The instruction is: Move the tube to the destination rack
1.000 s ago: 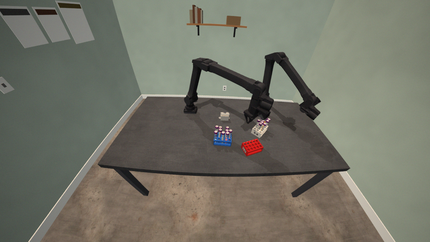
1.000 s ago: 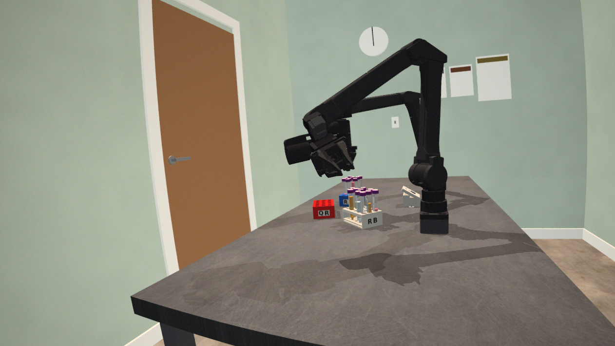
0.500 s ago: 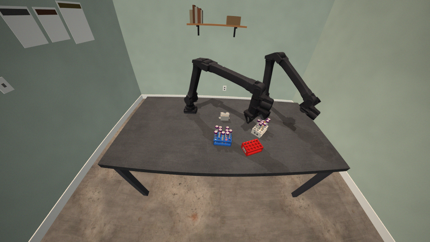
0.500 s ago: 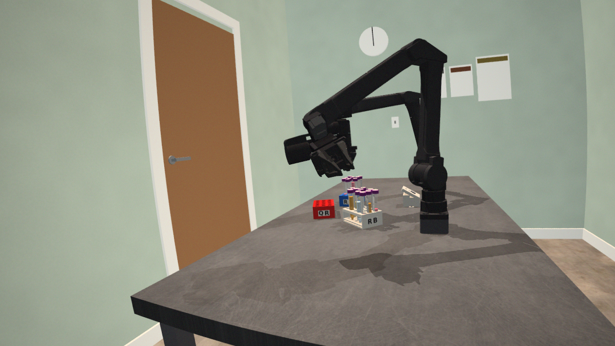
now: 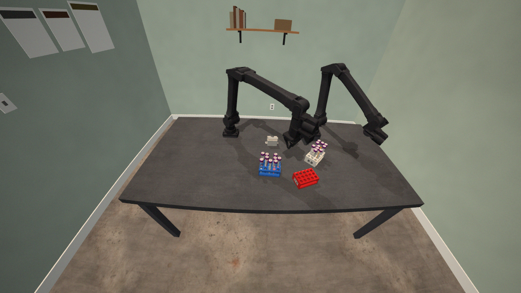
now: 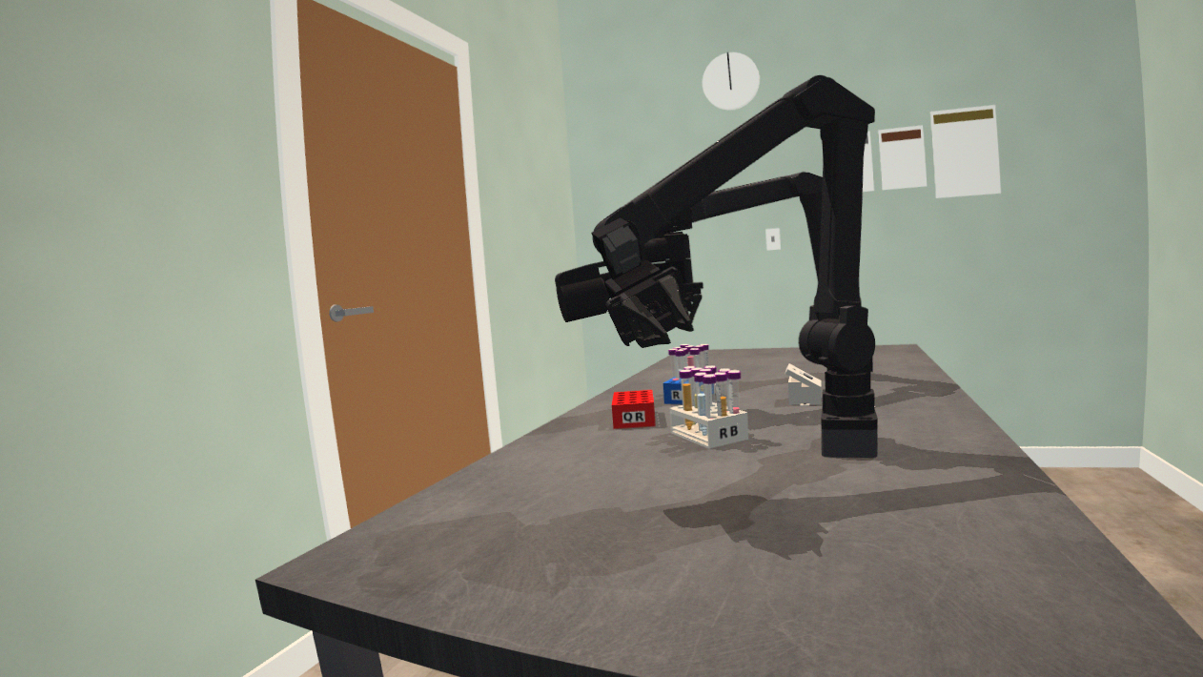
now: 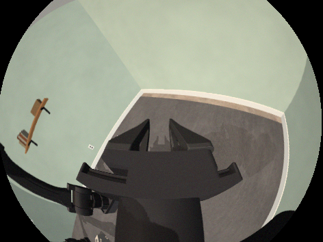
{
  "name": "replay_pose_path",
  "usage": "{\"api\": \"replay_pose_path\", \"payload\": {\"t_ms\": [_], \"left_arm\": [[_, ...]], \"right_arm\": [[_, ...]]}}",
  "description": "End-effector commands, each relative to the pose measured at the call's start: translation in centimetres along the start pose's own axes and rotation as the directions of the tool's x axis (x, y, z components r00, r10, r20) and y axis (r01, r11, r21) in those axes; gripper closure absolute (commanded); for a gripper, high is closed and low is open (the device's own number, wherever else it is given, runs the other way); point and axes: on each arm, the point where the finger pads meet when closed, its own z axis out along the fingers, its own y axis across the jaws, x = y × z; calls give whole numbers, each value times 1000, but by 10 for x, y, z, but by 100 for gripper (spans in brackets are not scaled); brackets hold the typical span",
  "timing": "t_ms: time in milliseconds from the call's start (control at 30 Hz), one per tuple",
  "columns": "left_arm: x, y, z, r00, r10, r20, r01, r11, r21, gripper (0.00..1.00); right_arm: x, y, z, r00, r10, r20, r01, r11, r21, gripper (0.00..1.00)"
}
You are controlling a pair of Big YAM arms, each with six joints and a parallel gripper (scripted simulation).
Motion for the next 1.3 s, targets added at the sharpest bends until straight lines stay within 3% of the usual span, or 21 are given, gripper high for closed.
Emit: {"api": "replay_pose_path", "payload": {"t_ms": [0,467,567,1033,1267], "left_arm": [[-12,-4,-3,1000,-29,3,29,1000,9,70],[-12,-4,-3,1000,-29,3,29,1000,9,70],[-12,-4,-3,1000,-29,3,29,1000,9,70],[-12,-4,-3,1000,-29,3,29,1000,9,70],[-12,-4,-3,1000,-29,3,29,1000,9,70]], "right_arm": [[3,6,-31,996,-43,77,45,999,-14,70],[51,-58,-23,997,-24,74,25,1000,-11,70],[55,-54,-24,997,-39,72,40,999,-11,70],[102,-113,-19,997,-24,70,25,1000,-7,70],[113,-123,-17,997,-24,66,25,1000,-7,70]]}}
